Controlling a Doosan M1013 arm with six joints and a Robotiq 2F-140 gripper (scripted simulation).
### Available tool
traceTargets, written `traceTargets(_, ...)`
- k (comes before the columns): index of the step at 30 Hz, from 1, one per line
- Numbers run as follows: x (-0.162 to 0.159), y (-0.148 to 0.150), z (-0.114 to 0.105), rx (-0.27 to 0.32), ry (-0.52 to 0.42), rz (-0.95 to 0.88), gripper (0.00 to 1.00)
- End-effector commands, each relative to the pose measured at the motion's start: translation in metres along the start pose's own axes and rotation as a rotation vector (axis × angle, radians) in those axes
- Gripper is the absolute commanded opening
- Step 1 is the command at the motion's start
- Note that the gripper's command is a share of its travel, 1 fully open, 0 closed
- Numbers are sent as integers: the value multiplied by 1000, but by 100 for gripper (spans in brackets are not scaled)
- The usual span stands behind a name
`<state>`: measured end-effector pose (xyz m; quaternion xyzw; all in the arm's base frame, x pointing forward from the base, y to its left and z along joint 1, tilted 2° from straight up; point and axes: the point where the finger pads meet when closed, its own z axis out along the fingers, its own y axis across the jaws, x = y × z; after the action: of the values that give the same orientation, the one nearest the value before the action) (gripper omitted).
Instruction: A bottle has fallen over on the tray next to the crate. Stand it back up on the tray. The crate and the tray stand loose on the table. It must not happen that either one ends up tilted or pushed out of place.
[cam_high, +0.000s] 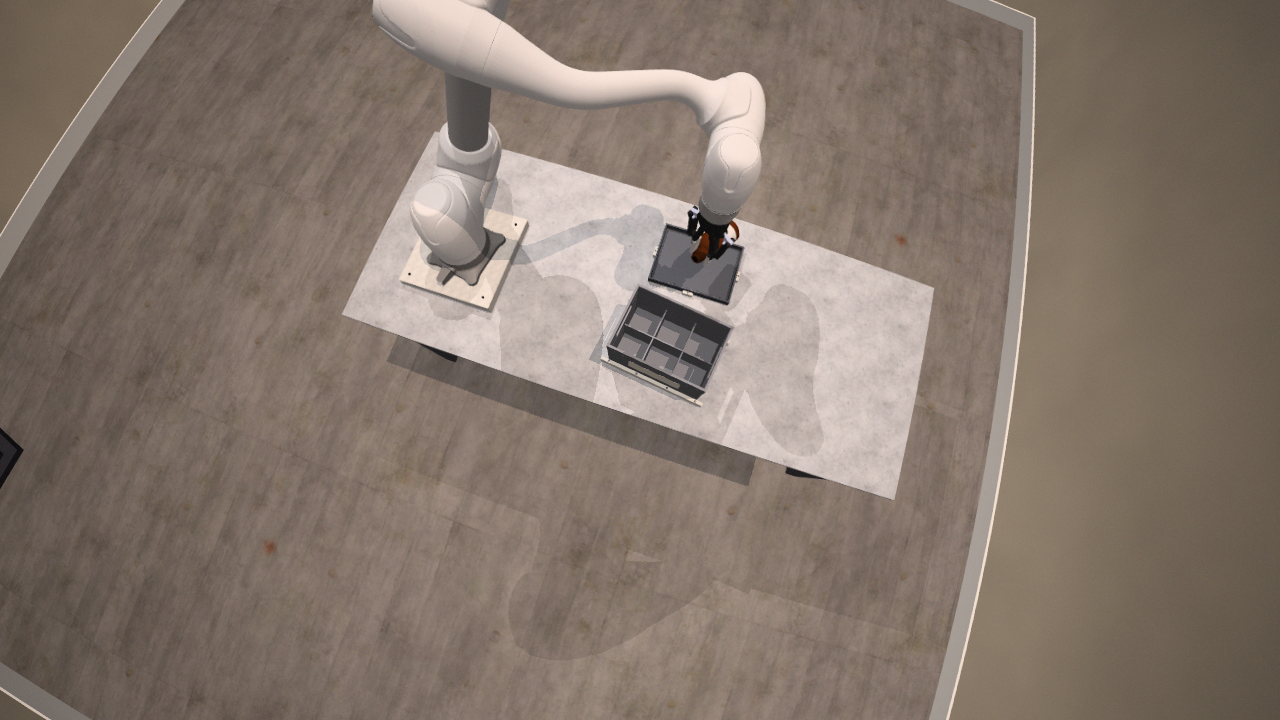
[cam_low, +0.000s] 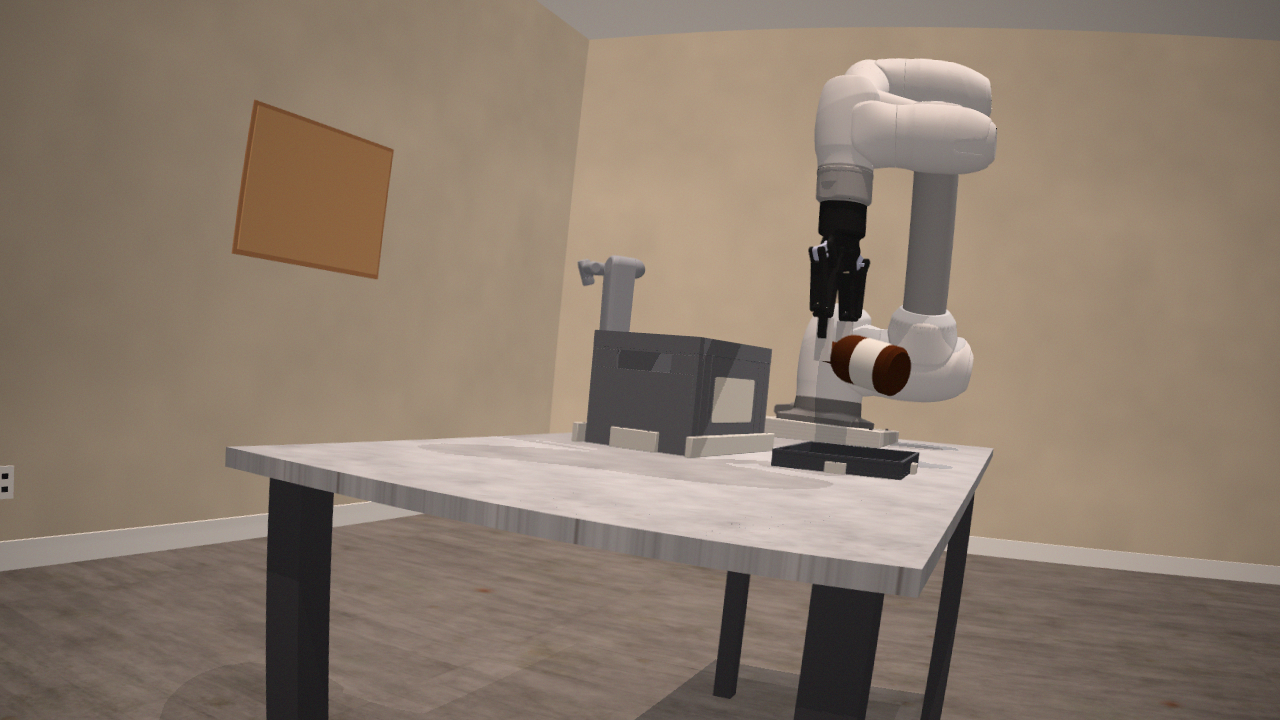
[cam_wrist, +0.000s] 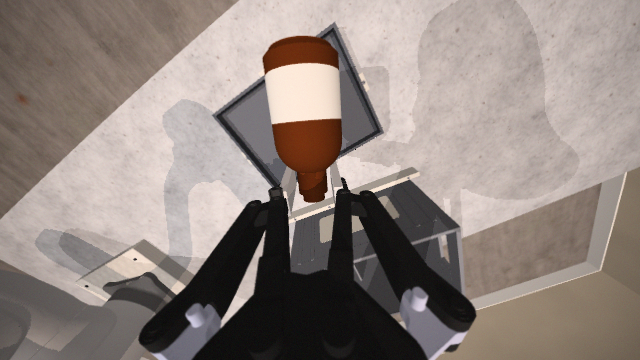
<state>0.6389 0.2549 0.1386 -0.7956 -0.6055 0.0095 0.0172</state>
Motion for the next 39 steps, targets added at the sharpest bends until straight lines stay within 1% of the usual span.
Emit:
traceTargets(1,0,2,-9,-2,2,5,10)
traceTargets(21,0,2,-23,-2,2,5,10)
traceTargets(39,0,2,-27,-2,2,5,10)
